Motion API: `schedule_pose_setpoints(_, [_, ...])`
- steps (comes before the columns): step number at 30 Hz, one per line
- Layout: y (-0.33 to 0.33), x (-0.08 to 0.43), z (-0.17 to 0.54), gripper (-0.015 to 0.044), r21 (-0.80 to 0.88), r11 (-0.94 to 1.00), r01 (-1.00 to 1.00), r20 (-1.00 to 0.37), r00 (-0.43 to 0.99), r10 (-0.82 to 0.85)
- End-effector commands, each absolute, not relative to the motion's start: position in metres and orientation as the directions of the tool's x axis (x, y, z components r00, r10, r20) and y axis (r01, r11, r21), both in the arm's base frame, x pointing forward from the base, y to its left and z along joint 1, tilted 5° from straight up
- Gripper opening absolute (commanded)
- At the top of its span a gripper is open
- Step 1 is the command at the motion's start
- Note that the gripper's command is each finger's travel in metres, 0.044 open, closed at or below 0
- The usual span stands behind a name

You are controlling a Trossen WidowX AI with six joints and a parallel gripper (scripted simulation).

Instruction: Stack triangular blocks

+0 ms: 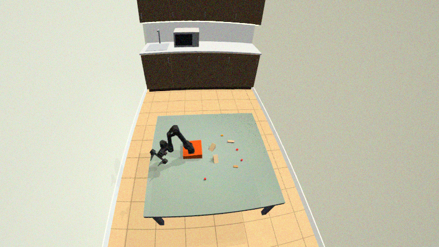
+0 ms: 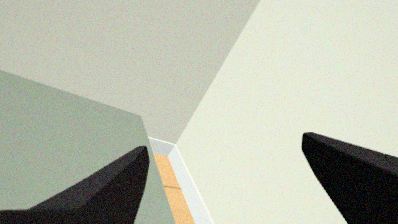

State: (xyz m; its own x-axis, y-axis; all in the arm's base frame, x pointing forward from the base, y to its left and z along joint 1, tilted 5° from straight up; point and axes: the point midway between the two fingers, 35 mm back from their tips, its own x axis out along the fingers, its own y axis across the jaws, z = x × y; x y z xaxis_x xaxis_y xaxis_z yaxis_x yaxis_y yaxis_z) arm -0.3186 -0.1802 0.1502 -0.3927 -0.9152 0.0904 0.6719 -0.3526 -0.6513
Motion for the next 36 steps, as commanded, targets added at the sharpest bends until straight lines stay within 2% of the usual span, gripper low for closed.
schedule_pose_setpoints(1, [-0.183, -0.318, 0.150, 0.0426, -0.644, -0.351, 0.680, 0.088, -0.389, -0.917])
schedule_pose_setpoints(2, [-0.190, -0.316, 0.149, 0.0440, -0.622, -0.344, 0.704, 0.082, -0.378, -0.922])
schedule_pose_setpoints(10, [-0.298, -0.259, 0.127, 0.0440, -0.234, -0.168, 0.958, -0.050, -0.184, -0.982])
schedule_pose_setpoints(21, [-0.389, -0.127, 0.090, 0.0440, 0.181, 0.042, 0.983, -0.279, 0.092, -0.956])
schedule_pose_setpoints(28, [-0.405, -0.008, 0.066, 0.0440, 0.350, 0.112, 0.930, -0.459, 0.274, -0.845])
schedule_pose_setpoints(36, [-0.373, 0.115, 0.041, 0.0440, 0.468, 0.061, 0.882, -0.657, 0.393, -0.643])
